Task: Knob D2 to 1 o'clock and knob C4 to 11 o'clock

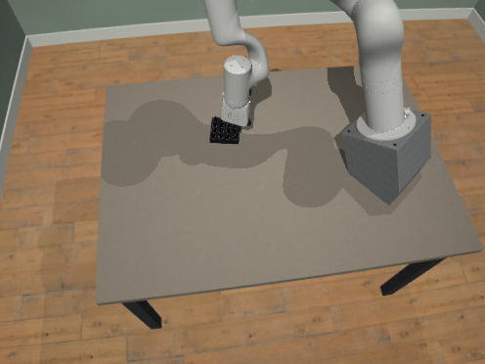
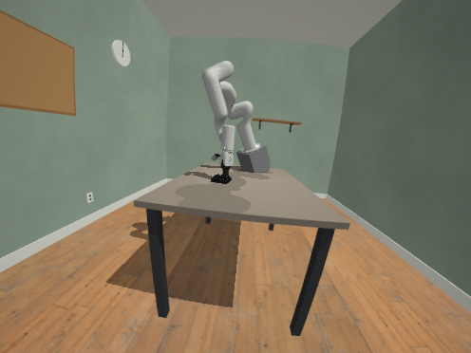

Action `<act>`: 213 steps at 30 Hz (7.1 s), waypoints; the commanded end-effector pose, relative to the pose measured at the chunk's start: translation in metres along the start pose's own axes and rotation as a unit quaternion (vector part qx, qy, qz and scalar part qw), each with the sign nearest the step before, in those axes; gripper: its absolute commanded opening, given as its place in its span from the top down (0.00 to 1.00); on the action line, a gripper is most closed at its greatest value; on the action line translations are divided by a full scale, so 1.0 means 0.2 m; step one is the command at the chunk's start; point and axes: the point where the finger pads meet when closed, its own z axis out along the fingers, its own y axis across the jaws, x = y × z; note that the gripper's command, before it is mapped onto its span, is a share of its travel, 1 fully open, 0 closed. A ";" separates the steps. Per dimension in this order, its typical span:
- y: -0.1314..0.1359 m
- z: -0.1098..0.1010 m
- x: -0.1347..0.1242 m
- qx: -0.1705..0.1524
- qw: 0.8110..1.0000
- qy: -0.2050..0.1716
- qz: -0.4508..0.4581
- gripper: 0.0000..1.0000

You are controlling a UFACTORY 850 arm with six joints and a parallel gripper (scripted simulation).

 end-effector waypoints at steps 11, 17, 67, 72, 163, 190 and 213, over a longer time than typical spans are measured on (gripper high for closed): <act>0.00 0.00 0.00 -0.004 0.994 0.003 -0.112 0.92; 0.00 0.00 0.00 -0.004 0.991 0.003 -0.131 0.92; 0.00 0.00 0.00 -0.004 0.987 0.003 -0.159 0.81; 0.00 0.00 0.00 -0.004 0.987 0.003 -0.159 0.81; -0.01 -0.28 0.00 -0.001 0.801 0.005 0.599 0.81; -0.02 -0.29 0.00 0.000 0.728 0.005 0.686 0.81; -0.02 -0.29 0.00 0.000 0.728 0.005 0.686 0.81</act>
